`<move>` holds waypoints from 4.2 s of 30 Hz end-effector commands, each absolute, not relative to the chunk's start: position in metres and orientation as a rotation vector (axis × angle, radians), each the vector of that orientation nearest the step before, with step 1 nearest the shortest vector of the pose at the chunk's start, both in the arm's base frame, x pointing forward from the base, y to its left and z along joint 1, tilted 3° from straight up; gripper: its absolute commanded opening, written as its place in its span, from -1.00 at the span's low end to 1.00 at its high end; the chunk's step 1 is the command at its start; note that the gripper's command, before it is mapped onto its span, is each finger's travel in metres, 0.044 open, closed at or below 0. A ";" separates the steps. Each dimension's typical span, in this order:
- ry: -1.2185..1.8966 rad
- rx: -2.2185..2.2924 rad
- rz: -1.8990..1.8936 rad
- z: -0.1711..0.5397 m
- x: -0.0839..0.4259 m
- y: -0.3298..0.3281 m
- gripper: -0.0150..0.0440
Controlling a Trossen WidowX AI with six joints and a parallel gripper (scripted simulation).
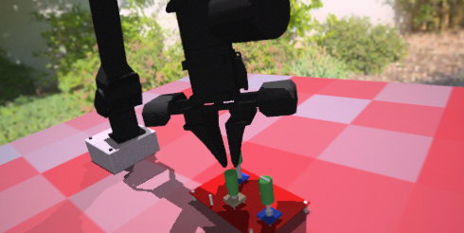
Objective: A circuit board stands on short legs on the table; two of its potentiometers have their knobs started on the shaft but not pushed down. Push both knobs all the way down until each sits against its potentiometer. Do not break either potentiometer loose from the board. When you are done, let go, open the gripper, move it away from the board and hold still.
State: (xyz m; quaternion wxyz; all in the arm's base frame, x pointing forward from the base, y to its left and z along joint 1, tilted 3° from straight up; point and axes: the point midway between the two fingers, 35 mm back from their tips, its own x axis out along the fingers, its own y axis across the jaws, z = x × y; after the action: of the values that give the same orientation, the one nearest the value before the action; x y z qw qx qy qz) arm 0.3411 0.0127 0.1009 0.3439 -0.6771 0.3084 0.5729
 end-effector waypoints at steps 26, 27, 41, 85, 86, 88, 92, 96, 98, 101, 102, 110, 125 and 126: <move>1.252 -1.004 0.849 0.122 0.365 0.018 -0.49; 1.263 -0.975 0.826 0.123 0.366 0.018 -0.49; 1.396 -0.573 0.494 0.132 0.375 0.022 -0.49; 1.478 -0.100 0.086 0.107 0.388 0.028 -0.49; 1.478 -0.100 0.086 0.106 0.388 0.028 -0.49; 1.478 -0.100 0.086 0.102 0.388 0.028 -0.49; 1.478 -0.100 0.086 0.100 0.388 0.028 -0.49; 1.478 -0.100 0.086 0.100 0.388 0.028 -0.49; 1.478 -0.100 0.086 0.101 0.388 0.028 -0.49; 1.478 -0.100 0.086 0.101 0.388 0.028 -0.49; 1.478 -0.100 0.086 0.101 0.388 0.028 -0.49; 1.478 -0.100 0.086 0.099 0.388 0.028 -0.49; 1.478 -0.100 0.086 0.095 0.389 0.028 -0.49; 1.478 -0.100 0.086 0.094 0.389 0.028 -0.49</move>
State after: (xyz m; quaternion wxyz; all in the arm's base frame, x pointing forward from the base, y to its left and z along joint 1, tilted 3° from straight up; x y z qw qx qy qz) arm 0.3887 0.0270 0.0962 0.7374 -0.0484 0.6726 0.0388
